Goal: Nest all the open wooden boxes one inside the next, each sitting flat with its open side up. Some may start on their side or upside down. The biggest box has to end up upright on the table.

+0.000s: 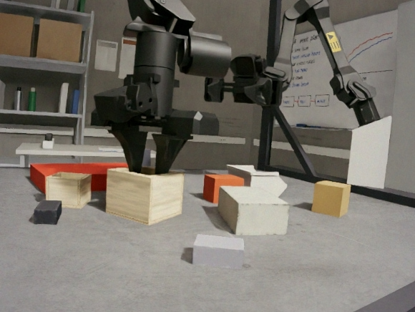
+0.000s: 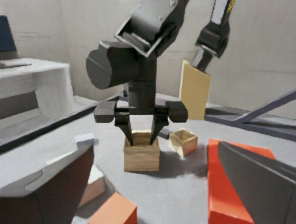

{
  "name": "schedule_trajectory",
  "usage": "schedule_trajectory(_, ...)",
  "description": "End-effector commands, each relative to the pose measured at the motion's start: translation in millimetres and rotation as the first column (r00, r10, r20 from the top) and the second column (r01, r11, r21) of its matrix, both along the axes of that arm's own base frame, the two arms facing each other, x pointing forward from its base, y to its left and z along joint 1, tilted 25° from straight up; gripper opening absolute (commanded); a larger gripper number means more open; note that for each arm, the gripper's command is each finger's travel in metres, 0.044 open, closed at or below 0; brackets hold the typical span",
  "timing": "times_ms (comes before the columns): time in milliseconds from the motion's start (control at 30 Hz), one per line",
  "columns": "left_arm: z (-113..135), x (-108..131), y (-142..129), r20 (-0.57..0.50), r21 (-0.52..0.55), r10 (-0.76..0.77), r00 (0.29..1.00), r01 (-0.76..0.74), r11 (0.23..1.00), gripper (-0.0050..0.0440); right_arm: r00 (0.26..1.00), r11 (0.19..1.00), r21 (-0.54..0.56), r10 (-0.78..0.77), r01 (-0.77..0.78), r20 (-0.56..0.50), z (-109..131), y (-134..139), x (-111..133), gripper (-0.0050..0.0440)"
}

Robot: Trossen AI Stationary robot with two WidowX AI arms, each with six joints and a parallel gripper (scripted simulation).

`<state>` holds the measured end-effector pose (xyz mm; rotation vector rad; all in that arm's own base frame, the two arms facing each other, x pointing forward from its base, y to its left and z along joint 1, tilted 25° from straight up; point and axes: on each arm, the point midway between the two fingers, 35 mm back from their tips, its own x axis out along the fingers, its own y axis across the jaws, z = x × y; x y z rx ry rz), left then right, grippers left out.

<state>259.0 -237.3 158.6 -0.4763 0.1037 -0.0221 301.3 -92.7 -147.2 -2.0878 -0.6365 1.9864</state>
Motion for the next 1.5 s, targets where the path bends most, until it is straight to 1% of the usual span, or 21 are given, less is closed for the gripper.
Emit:
schedule_trajectory(0, 1.8, -0.7, -0.1, 0.004, 0.001, 0.001, 1.000, -0.001, 1.000, 0.0400, 1.000, 1.000, -0.003, 0.001, -0.001, 0.011, 0.6, -0.2, 4.7, 0.0272)
schedule_trajectory(733, 1.8, -0.7, -0.1, 0.004, 0.001, 0.001, 1.000, -0.001, 1.000, 0.0400, 1.000, 1.000, -0.013, 0.001, 0.000, 0.027, 3.6, -3.2, 9.4, 0.0272)
schedule_trajectory(833, 1.8, -0.7, -0.1, 0.004, 0.001, 0.001, 1.000, -0.001, 1.000, 0.0400, 1.000, 1.000, -0.011, 0.000, 0.001, 0.021, 3.1, -2.5, 6.6, 0.0200)
schedule_trajectory(867, 1.8, -0.7, -0.1, 0.004, 0.001, 0.001, 1.000, -0.001, 1.000, 0.0400, 1.000, 1.000, -0.010, -0.001, 0.001, 0.019, 3.0, -2.3, 5.7, 0.0192)
schedule_trajectory(1100, 1.8, -0.7, -0.1, 0.004, 0.001, 0.001, 1.000, -0.001, 1.000, 0.0400, 1.000, 1.000, -0.010, -0.001, 0.001, 0.019, 3.0, -2.3, 5.7, 0.0145)
schedule_trajectory(1167, 1.8, -0.7, -0.1, 0.004, 0.001, 0.001, 1.000, -0.001, 1.000, 0.0400, 1.000, 1.000, -0.010, -0.001, 0.001, 0.019, 3.0, -2.3, 5.7, 0.0145)
schedule_trajectory(1467, 1.8, -0.7, -0.1, 0.004, 0.001, 0.001, 1.000, -0.001, 1.000, 0.0400, 1.000, 1.000, -0.010, -0.001, 0.001, 0.019, 3.0, -2.3, 5.7, 0.0085)
